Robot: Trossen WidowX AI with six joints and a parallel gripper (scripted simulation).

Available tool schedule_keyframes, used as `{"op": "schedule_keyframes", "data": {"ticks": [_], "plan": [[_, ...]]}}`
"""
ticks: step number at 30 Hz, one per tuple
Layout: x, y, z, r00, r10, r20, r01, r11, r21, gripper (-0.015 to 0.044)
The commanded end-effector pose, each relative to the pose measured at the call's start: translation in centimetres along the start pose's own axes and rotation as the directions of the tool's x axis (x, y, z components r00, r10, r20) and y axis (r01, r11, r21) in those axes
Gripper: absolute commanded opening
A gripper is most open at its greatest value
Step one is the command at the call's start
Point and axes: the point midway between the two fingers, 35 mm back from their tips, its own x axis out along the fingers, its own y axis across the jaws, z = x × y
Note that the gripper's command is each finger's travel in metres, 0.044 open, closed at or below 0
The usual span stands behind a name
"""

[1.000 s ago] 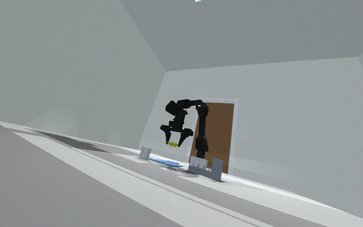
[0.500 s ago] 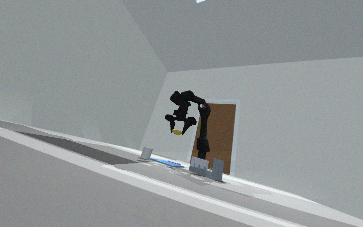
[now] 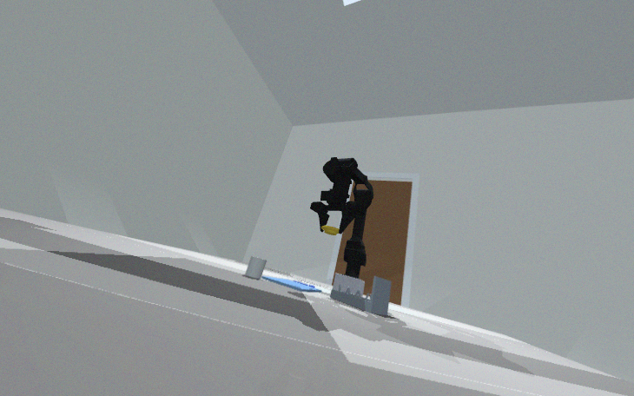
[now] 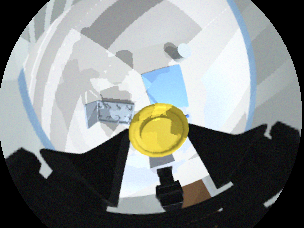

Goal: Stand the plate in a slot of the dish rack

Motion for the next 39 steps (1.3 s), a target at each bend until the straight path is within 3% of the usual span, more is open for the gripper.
{"op": "schedule_keyframes", "data": {"ticks": [1,4,10,24,39], "plan": [[0.0,1.8,-2.0,1.000,0.005,0.002,-0.006,0.994,0.114,0.0000],[0.2,2.9,-3.4,1.000,0.006,0.001,-0.006,0.981,0.192,0.0000],[0.4,3.1,-3.5,1.000,0.018,-0.003,-0.018,0.983,0.184,0.0000],[5.1,5.0,-2.1,0.958,0.283,-0.050,-0.287,0.953,-0.094,0.0000],[8.9,6.3,-1.2,0.832,0.552,-0.045,-0.524,0.757,-0.390,0.0000]]}}
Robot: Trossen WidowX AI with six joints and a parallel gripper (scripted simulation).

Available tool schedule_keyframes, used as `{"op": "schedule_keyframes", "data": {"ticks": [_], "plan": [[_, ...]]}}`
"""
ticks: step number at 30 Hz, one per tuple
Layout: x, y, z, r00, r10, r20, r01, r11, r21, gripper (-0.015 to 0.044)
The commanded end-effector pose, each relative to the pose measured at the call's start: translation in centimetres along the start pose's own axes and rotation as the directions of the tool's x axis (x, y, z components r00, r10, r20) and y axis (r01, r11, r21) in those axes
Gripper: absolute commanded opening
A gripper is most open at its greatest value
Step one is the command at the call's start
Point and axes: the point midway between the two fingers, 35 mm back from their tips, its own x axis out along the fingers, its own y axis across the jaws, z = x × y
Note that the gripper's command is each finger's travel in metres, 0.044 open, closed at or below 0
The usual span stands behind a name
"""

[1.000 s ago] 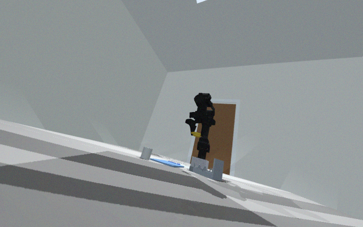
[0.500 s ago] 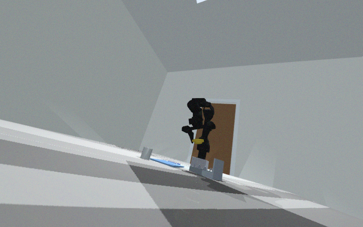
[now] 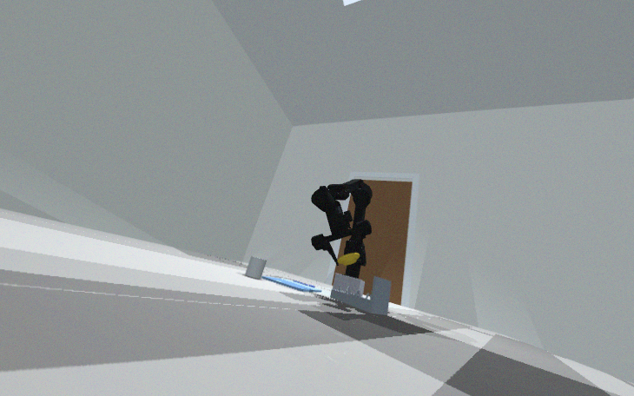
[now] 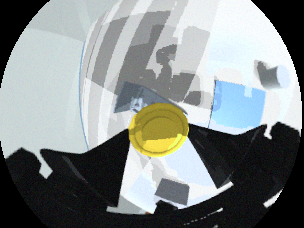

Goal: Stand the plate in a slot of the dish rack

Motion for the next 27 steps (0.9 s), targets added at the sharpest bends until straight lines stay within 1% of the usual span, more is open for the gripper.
{"op": "schedule_keyframes", "data": {"ticks": [1,8,15,21,27], "plan": [[0.9,-0.3,-0.1,0.998,0.065,0.023,-0.063,0.996,-0.067,0.0000],[2.2,-0.7,0.0,0.978,0.185,0.091,-0.161,0.961,-0.225,0.0000],[3.0,-1.0,-0.1,0.939,0.301,0.167,-0.218,0.895,-0.389,0.0000],[3.5,-1.3,-0.4,0.890,0.390,0.236,-0.222,0.822,-0.525,0.0000],[3.7,-1.5,-0.7,0.830,0.467,0.304,-0.181,0.742,-0.645,0.0000]]}}
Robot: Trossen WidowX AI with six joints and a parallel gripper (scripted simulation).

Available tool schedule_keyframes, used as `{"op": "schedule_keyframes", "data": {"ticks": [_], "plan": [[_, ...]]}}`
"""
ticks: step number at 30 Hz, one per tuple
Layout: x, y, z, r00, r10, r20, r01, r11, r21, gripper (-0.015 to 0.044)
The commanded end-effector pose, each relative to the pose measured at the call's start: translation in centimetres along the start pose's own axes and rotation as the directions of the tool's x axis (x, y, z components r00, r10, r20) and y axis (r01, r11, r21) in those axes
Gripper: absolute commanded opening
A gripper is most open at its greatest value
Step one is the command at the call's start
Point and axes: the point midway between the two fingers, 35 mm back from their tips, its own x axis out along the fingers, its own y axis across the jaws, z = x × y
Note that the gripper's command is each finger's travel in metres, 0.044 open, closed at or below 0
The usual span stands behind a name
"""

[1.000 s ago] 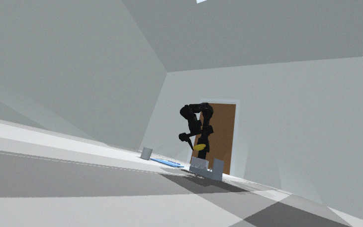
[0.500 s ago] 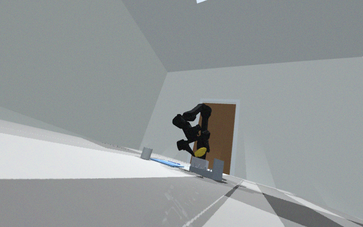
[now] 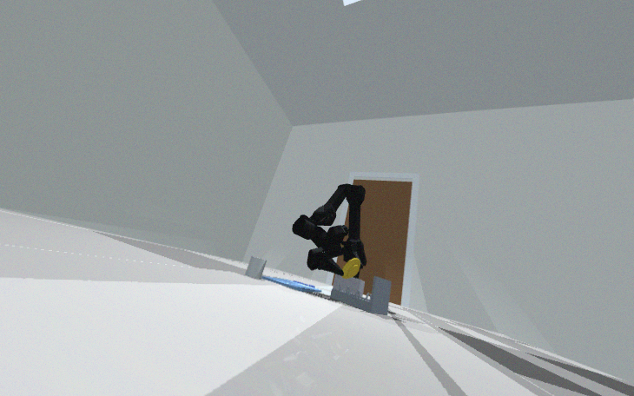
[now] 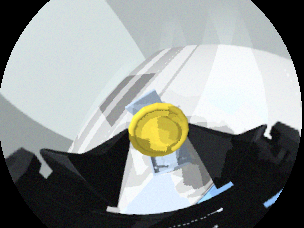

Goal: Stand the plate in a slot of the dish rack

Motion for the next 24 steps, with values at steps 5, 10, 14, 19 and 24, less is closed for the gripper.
{"op": "schedule_keyframes", "data": {"ticks": [5,10,14,19,24], "plan": [[-0.2,0.2,-0.8,0.989,0.038,0.143,-0.013,0.985,-0.174,0.0000],[-0.5,0.5,-1.1,0.970,0.058,0.238,0.015,0.955,-0.295,0.0000],[-0.8,0.9,-1.3,0.946,0.077,0.316,0.052,0.923,-0.381,0.0000],[-1.3,1.5,-1.4,0.911,0.099,0.401,0.105,0.883,-0.458,0.0000],[-1.3,1.5,-1.4,0.909,0.100,0.404,0.108,0.881,-0.460,0.0000]]}}
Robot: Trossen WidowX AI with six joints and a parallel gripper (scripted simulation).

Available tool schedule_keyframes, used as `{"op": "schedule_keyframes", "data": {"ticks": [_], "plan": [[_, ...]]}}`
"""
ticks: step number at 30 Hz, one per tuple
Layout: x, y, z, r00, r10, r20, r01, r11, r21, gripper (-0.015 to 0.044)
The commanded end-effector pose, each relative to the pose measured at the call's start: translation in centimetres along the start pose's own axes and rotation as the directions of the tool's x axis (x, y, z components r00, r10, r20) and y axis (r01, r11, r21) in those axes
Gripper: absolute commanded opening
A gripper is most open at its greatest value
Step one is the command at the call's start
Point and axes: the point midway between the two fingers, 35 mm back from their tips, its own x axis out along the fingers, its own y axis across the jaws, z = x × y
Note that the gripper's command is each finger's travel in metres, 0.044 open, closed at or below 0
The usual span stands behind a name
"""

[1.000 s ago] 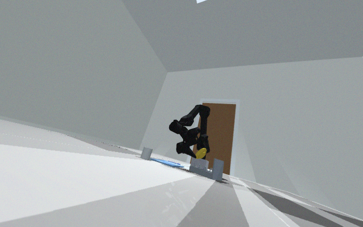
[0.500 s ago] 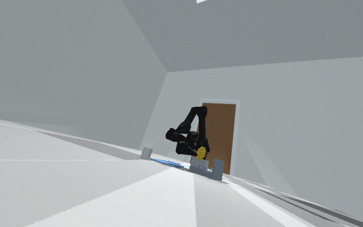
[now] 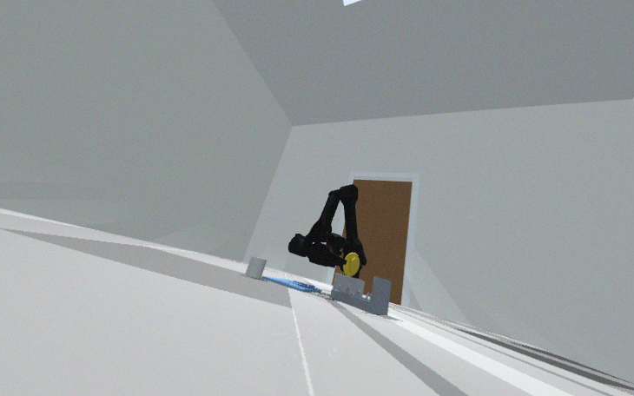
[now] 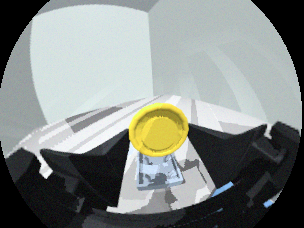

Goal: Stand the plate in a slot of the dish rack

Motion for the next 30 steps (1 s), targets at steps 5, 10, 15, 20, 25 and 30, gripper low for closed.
{"op": "schedule_keyframes", "data": {"ticks": [5,10,15,20,25,30], "plan": [[0.0,0.1,-0.2,1.000,-0.002,0.011,0.002,1.000,-0.005,0.0000],[0.3,0.1,-1.2,1.000,-0.001,0.008,0.001,1.000,-0.004,0.0000],[0.6,0.1,-2.2,1.000,-0.001,0.006,0.001,1.000,-0.003,0.0000],[0.9,0.2,-3.0,1.000,-0.001,0.005,0.001,1.000,-0.002,0.0000],[1.1,0.2,-4.1,1.000,-0.003,0.005,0.003,1.000,-0.008,0.0000],[1.1,0.3,-5.0,1.000,-0.004,0.006,0.005,1.000,-0.015,0.0000]]}}
